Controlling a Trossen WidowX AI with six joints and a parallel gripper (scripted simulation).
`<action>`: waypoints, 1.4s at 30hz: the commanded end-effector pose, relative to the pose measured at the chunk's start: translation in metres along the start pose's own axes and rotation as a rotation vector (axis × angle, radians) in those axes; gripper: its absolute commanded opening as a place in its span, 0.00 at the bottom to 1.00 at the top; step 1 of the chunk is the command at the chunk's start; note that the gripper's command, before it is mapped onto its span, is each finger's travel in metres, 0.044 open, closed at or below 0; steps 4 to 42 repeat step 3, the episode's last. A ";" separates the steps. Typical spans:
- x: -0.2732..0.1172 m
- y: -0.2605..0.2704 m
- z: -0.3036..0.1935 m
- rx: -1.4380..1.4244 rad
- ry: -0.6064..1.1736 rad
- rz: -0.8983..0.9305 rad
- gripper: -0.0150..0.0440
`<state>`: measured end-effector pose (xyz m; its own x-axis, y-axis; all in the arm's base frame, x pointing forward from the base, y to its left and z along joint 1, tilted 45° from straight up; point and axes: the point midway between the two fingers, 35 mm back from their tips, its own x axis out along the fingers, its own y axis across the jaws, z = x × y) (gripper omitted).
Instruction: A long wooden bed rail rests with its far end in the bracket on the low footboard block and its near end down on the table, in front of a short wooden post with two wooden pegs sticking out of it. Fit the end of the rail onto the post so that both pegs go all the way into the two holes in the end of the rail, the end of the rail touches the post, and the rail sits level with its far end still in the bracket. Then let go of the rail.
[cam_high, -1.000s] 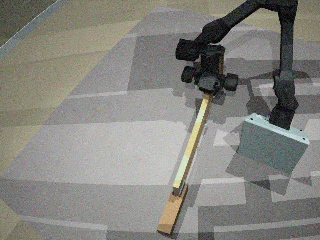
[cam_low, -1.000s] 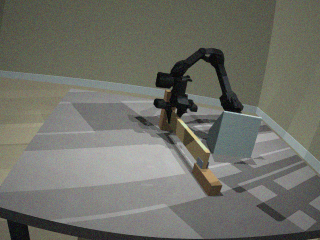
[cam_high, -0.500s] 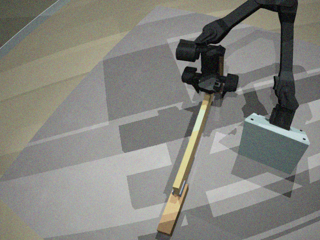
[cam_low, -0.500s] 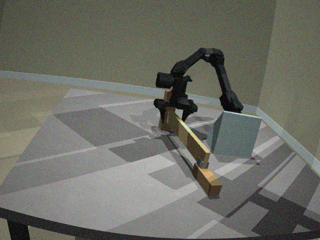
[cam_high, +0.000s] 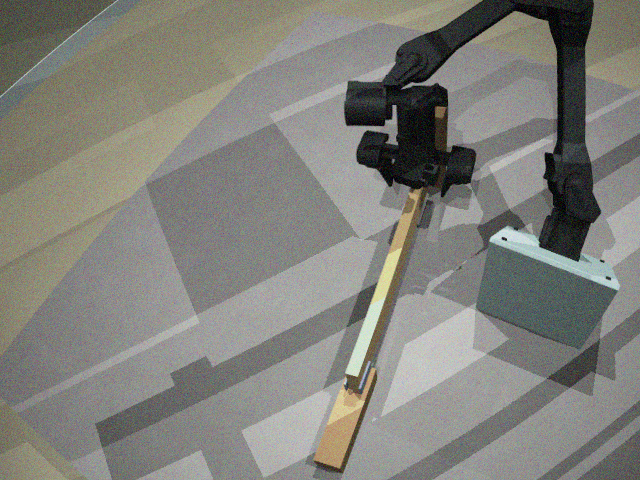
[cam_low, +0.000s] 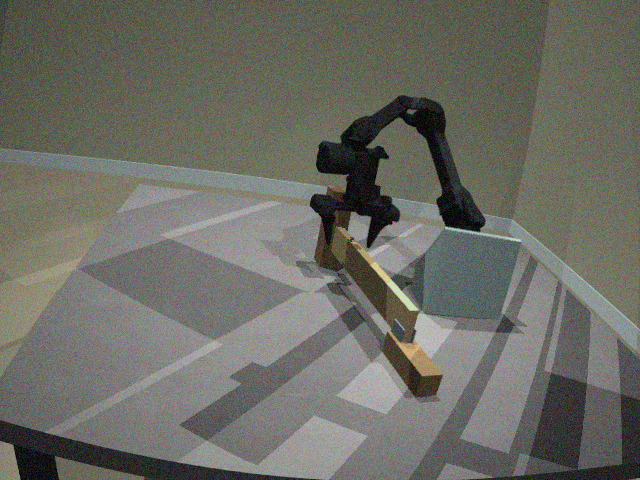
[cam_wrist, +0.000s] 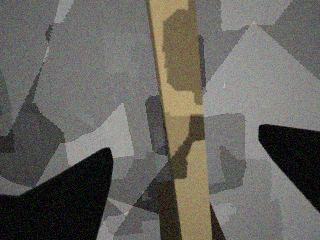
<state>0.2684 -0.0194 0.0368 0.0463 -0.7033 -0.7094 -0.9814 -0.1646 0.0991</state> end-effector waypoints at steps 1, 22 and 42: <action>-0.001 0.001 0.003 -0.001 -0.002 0.006 1.00; -0.001 0.001 0.003 -0.001 -0.002 0.006 1.00; -0.001 0.001 0.003 -0.001 -0.002 0.006 1.00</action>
